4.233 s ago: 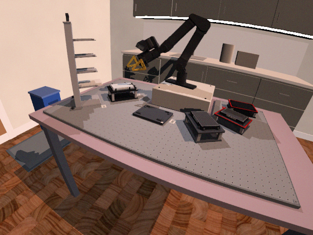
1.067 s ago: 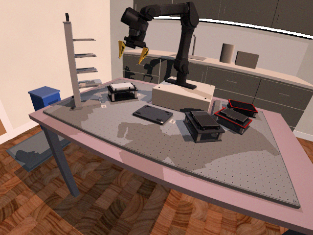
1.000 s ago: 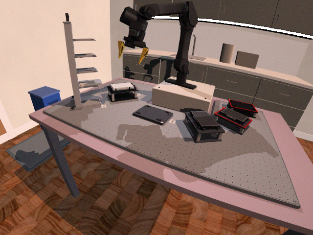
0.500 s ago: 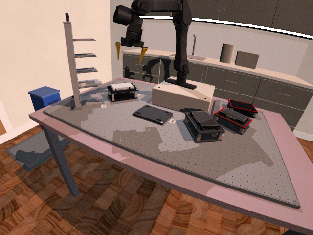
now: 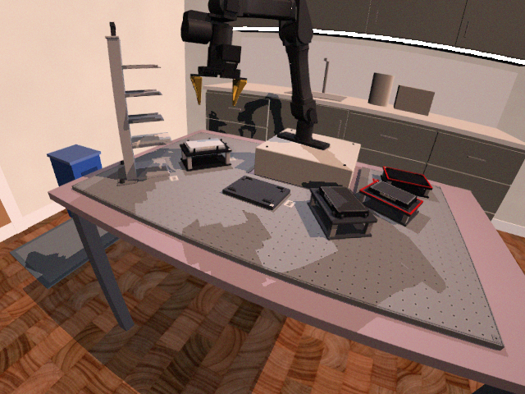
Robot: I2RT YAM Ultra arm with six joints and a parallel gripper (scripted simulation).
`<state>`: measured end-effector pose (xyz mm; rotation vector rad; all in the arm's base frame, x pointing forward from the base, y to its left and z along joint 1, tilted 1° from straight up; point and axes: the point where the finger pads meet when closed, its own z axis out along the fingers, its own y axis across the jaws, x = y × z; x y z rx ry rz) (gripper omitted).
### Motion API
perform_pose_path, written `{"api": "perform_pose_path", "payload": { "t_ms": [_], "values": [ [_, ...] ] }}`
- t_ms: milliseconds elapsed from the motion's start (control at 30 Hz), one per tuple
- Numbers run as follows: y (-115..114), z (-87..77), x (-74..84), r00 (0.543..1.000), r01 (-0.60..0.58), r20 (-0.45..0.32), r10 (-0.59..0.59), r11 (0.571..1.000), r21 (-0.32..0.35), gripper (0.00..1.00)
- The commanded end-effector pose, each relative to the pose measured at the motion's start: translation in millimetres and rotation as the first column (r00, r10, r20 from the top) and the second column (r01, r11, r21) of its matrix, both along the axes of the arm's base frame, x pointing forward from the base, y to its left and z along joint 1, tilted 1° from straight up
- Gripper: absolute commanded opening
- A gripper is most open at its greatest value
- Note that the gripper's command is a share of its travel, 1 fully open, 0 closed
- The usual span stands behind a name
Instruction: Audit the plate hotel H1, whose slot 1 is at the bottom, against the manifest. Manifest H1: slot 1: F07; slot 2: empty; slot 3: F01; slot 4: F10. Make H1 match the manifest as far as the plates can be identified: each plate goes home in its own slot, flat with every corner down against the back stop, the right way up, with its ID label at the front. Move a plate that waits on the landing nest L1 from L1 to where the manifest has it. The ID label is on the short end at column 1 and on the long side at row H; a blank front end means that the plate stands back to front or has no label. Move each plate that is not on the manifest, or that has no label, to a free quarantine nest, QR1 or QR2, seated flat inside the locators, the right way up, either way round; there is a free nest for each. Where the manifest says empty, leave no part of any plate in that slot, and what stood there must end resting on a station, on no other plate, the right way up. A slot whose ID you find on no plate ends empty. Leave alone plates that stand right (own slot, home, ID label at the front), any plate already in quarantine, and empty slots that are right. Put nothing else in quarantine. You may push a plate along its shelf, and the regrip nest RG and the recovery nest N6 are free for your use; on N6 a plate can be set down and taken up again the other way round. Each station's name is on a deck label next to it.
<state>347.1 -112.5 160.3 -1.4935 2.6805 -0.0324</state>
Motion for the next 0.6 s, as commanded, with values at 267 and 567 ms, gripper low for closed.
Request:
{"api": "perform_pose_path", "payload": {
  "t_ms": [267, 567],
  "values": [
    [2.4, 0.3, -10.7, 0.996, -0.069, -0.059, 0.068, 0.998, -0.008, 1.0],
    [2.6, -23.0, -10.4, 0.996, -0.069, -0.059, 0.068, 0.998, -0.008, 1.0]
  ]
}}
